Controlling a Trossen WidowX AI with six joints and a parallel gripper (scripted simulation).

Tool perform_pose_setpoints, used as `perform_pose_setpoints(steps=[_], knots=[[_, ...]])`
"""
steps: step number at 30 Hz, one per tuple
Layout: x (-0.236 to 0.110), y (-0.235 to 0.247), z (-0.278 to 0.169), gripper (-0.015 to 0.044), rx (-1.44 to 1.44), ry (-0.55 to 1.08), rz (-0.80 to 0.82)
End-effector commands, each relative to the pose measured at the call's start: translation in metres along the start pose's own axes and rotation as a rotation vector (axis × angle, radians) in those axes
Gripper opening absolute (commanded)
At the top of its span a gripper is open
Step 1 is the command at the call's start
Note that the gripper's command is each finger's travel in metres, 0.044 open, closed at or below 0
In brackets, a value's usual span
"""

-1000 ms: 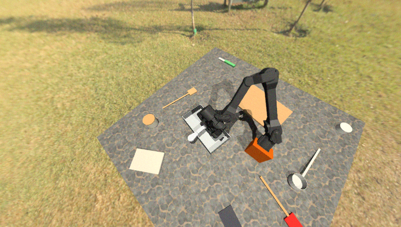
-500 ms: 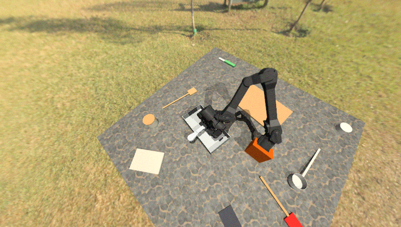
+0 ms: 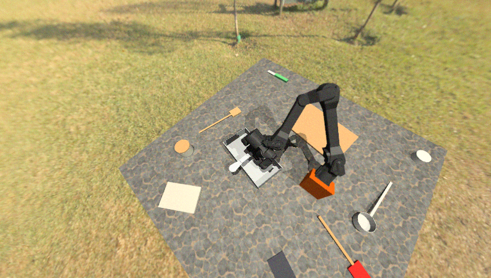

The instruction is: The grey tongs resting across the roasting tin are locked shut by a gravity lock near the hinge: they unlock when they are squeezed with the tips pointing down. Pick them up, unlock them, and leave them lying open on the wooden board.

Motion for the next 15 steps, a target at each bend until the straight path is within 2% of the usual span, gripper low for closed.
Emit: perform_pose_setpoints(steps=[1, 3, 4, 11, 15], knots=[[0.000, 0.000, 0.000, -0.0090, 0.001, 0.000, 0.000], [-0.004, 0.004, 0.000, -0.0142, 0.001, 0.002, -0.001], [-0.008, 0.007, 0.000, -0.0150, 0.000, 0.003, -0.002], [-0.064, 0.039, 0.005, -0.0150, -0.007, 0.006, -0.008], [-0.066, 0.040, 0.006, -0.0150, -0.007, 0.006, -0.008]])
Point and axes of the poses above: the point midway between the two fingers, 35 mm back from their tips, its own x axis out along the fingers, its own y axis across the jaws, z = x × y, the point moved 9 cm from there along -x, back along the fingers, and after that the axes turned 9 degrees about -x, right-handed, at the moved point
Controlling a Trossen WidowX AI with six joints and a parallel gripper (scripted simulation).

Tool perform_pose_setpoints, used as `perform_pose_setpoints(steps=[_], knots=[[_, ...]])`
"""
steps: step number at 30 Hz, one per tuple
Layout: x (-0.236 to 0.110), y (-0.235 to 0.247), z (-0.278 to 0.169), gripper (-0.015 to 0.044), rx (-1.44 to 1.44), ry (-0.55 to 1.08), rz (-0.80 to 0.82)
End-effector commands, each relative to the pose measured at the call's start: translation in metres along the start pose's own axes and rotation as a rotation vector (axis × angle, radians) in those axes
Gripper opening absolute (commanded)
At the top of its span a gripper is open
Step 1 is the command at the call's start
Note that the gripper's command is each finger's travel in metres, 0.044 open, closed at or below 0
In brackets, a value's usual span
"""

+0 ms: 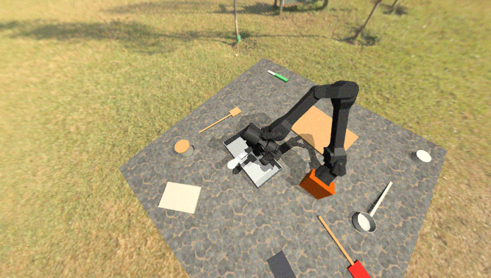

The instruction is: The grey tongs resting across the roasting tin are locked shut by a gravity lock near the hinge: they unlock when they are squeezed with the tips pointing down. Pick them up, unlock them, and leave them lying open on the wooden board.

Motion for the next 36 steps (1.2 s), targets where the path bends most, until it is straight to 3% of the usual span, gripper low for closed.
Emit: perform_pose_setpoints(steps=[1, 12, 36], knots=[[-0.009, 0.008, 0.003, -0.0150, 0.012, -0.004, 0.006], [-0.008, 0.010, 0.002, -0.0150, 0.010, 0.004, -0.015], [0.004, 0.040, 0.003, -0.0150, 0.006, 0.075, -0.344]])
Point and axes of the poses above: the point midway between the two fingers, 35 mm back from their tips, its own x axis out along the fingers, its own y axis across the jaws, z = x × y, the point moved 9 cm from there along -x, back along the fingers, and after that the axes turned 9 degrees about -x, right-handed, at the moved point
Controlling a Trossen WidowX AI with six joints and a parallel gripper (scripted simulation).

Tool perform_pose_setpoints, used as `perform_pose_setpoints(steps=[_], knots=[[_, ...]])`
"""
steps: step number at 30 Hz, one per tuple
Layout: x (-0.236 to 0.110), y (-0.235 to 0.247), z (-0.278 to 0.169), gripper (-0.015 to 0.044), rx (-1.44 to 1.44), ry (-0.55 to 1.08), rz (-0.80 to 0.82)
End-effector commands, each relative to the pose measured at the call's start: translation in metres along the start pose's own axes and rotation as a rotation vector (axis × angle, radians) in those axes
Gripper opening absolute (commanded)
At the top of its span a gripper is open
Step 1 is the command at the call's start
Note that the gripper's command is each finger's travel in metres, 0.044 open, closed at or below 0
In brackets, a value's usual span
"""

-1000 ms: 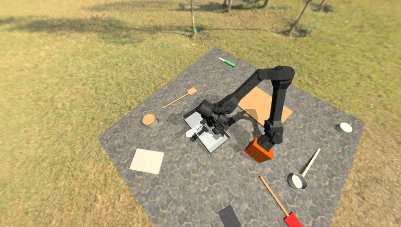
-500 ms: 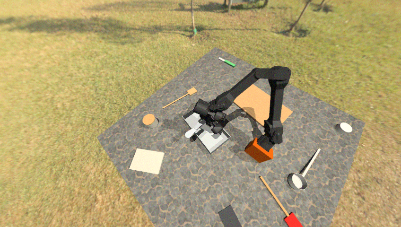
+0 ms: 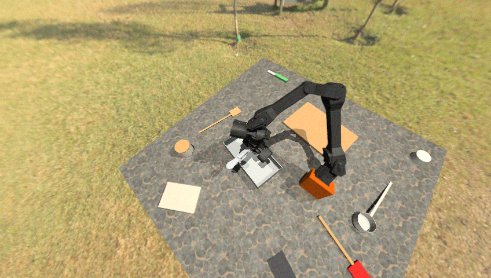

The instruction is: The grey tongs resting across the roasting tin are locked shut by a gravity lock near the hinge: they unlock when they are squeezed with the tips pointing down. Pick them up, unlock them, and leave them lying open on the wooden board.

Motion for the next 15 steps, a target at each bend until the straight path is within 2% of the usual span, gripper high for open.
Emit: perform_pose_setpoints(steps=[1, 10, 15], knots=[[-0.0015, 0.0072, 0.0015, -0.0150, 0.013, 0.011, -0.051], [-0.0032, 0.0164, 0.0071, -0.0150, 0.025, 0.017, -0.188], [-0.0034, 0.0170, 0.0076, -0.0150, 0.026, 0.017, -0.198]])
Point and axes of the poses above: the point midway between the two fingers, 35 mm back from their tips, its own x axis out along the fingers, its own y axis across the jaws, z = x × y, the point moved 9 cm from there along -x, back along the fingers, and after that the axes turned 9 degrees about -x, right-handed, at the moved point
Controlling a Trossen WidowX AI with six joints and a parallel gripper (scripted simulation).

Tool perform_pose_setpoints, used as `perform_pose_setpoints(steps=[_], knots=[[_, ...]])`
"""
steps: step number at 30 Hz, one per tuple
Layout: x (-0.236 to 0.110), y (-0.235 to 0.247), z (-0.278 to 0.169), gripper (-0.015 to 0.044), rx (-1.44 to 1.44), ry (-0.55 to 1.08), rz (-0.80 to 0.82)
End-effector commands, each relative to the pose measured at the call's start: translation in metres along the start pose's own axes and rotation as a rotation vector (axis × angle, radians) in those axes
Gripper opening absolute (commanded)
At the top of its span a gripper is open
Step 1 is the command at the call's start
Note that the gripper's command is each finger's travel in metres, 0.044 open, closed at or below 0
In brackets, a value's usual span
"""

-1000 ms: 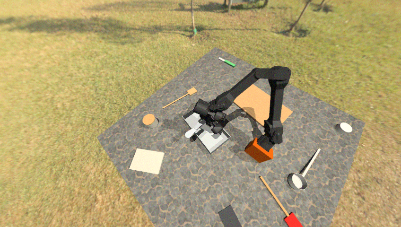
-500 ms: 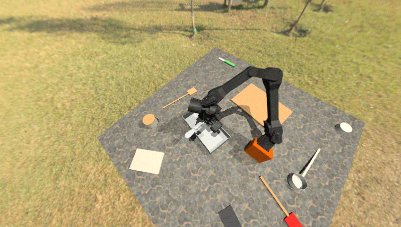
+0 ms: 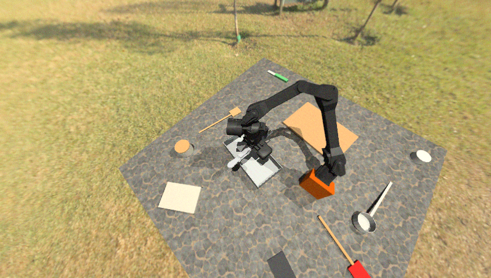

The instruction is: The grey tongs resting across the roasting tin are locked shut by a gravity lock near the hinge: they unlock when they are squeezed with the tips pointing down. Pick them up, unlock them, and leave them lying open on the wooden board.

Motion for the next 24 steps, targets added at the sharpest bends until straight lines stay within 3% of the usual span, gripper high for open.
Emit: perform_pose_setpoints(steps=[1, 8, 24], knots=[[-0.002, 0.003, 0.000, -0.0150, 0.008, 0.006, -0.008], [-0.001, 0.003, 0.009, -0.0150, -0.034, 0.003, -0.008], [-0.006, 0.012, 0.098, -0.0150, -0.357, 0.021, -0.001]])
Point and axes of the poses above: the point midway between the two fingers, 35 mm back from their tips, its own x axis out along the fingers, its own y axis across the jaws, z = x × y, the point moved 9 cm from there along -x, back along the fingers, and after that the axes turned 9 degrees about -x, right-handed, at the moved point
